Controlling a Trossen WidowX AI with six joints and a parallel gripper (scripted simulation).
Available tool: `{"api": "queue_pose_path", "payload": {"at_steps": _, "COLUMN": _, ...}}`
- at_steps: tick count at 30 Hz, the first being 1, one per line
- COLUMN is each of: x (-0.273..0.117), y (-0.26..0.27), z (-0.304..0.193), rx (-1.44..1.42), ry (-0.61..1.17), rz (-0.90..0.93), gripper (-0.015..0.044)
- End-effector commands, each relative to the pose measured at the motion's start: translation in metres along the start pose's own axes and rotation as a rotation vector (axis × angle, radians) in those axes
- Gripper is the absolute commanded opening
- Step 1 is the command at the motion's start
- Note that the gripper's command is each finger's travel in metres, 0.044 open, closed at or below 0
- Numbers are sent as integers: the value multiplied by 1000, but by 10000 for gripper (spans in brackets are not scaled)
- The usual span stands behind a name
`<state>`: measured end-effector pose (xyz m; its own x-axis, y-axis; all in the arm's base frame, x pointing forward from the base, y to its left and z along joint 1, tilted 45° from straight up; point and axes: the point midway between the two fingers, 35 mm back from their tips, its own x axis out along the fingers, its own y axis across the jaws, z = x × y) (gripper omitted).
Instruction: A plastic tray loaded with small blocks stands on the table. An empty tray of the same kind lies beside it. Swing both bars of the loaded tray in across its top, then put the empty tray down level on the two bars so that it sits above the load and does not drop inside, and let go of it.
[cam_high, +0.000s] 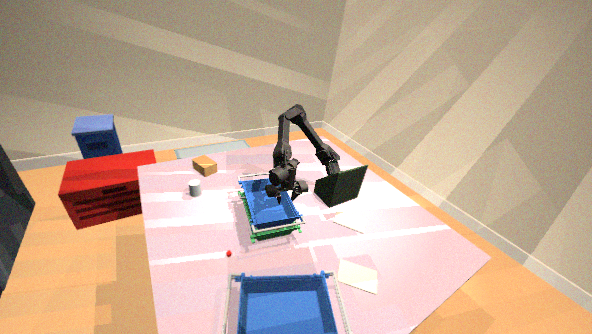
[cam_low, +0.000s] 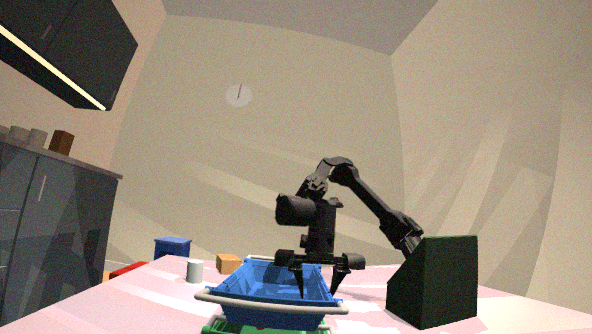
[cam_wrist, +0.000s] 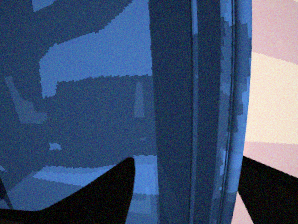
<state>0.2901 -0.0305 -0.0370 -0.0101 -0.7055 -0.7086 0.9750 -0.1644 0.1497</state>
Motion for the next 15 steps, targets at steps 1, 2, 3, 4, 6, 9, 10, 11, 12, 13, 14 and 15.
{"api": "queue_pose_path", "payload": {"at_steps": 1, "x": 0, "y": -1, "z": 0, "rx": -7, "ry": 2, "rz": -3, "gripper": 337}}
{"api": "queue_pose_path", "payload": {"at_steps": 2, "x": 0, "y": -1, "z": 0, "rx": -7, "ry": 2, "rz": -3, "gripper": 352}}
{"api": "queue_pose_path", "payload": {"at_steps": 3, "x": 0, "y": -1, "z": 0, "rx": -7, "ry": 2, "rz": -3, "gripper": 367}}
{"api": "queue_pose_path", "payload": {"at_steps": 4, "x": 0, "y": -1, "z": 0, "rx": -7, "ry": 2, "rz": -3, "gripper": 381}}
{"api": "queue_pose_path", "payload": {"at_steps": 6, "x": 0, "y": -1, "z": 0, "rx": -7, "ry": 2, "rz": -3, "gripper": 411}}
{"api": "queue_pose_path", "payload": {"at_steps": 9, "x": 0, "y": 0, "z": 0, "rx": 0, "ry": 0, "rz": 0, "gripper": 440}}
{"api": "queue_pose_path", "payload": {"at_steps": 10, "x": 0, "y": 0, "z": 0, "rx": 0, "ry": 0, "rz": 0, "gripper": 440}}
{"api": "queue_pose_path", "payload": {"at_steps": 11, "x": 0, "y": 0, "z": 0, "rx": 0, "ry": 0, "rz": 0, "gripper": 440}}
{"api": "queue_pose_path", "payload": {"at_steps": 12, "x": 0, "y": 0, "z": 0, "rx": 0, "ry": 0, "rz": 0, "gripper": 440}}
{"api": "queue_pose_path", "payload": {"at_steps": 13, "x": 0, "y": 0, "z": 0, "rx": 0, "ry": 0, "rz": 0, "gripper": 440}}
{"api": "queue_pose_path", "payload": {"at_steps": 14, "x": 0, "y": 0, "z": 0, "rx": 0, "ry": 0, "rz": 0, "gripper": 440}}
{"api": "queue_pose_path", "payload": {"at_steps": 15, "x": -1, "y": 0, "z": 0, "rx": 0, "ry": 0, "rz": 0, "gripper": 440}}
